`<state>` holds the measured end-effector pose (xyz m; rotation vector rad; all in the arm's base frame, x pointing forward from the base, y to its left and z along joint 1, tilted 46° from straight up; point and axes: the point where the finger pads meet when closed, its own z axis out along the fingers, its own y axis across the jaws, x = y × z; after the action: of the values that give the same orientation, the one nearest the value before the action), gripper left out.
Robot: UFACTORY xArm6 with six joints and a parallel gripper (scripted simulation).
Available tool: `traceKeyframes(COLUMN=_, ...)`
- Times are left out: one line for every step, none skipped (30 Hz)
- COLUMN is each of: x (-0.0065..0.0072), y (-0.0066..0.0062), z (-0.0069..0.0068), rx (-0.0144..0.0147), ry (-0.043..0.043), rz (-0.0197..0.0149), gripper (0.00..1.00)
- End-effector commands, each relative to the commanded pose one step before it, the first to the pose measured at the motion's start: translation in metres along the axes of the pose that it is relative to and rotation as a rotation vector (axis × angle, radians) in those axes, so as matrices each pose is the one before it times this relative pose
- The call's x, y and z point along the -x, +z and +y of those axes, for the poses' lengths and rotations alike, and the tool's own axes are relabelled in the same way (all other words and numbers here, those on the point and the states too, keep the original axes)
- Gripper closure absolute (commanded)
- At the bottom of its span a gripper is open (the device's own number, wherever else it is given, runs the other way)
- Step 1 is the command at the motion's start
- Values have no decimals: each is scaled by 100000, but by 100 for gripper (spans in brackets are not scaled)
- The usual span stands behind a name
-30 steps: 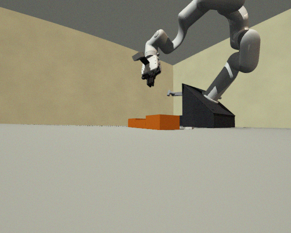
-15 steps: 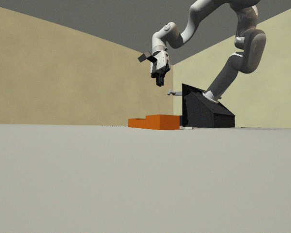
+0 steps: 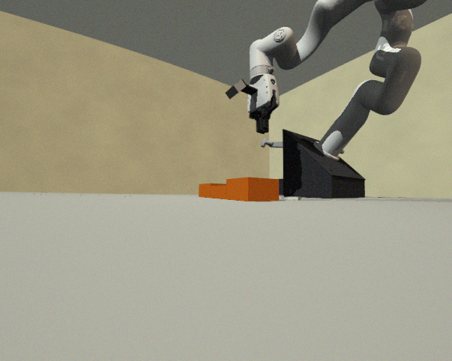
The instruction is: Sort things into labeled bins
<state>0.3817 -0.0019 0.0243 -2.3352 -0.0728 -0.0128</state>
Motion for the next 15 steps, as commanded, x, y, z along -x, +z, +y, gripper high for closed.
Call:
traceKeyframes(x=54, y=-141, z=-149, rx=1118, ry=941, rz=-289, gripper=93)
traceKeyframes(x=0, y=0, z=0, rx=0, ry=0, rz=0, gripper=93)
traceKeyframes(x=0, y=0, z=0, rx=0, ry=0, rz=0, gripper=93)
traceKeyframes(x=-2, y=3, z=7, rx=-2, ry=-2, rz=3, gripper=93)
traceKeyframes(x=0, y=-1, z=-2, rx=0, ry=1, rz=-1, gripper=93)
traceKeyframes(x=0, y=0, z=0, rx=0, ry=0, rz=0, gripper=93)
traceKeyframes(x=0, y=0, z=0, rx=0, ry=0, rz=0, gripper=93)
traceKeyframes(x=1, y=-1, z=-3, rx=1, ry=1, rz=-1, gripper=93)
traceKeyframes(x=0, y=0, z=-1, rx=0, ry=0, rz=0, gripper=93)
traceKeyframes(x=-465, y=556, z=404, rx=-1, ry=5000, rz=3, gripper=93)
traceKeyframes(x=-485, y=557, z=382, rx=-1, ry=5000, rz=3, gripper=93)
traceKeyframes(x=-503, y=557, z=357, rx=-1, ry=263, rz=3, gripper=93)
traceKeyframes(x=-515, y=555, z=359, rx=-3, ry=1, rz=0, gripper=93)
traceKeyframes(x=-507, y=556, z=357, rx=-2, ry=0, rz=2, gripper=93)
traceKeyframes(x=-507, y=556, z=357, rx=-2, ry=0, rz=2, gripper=93)
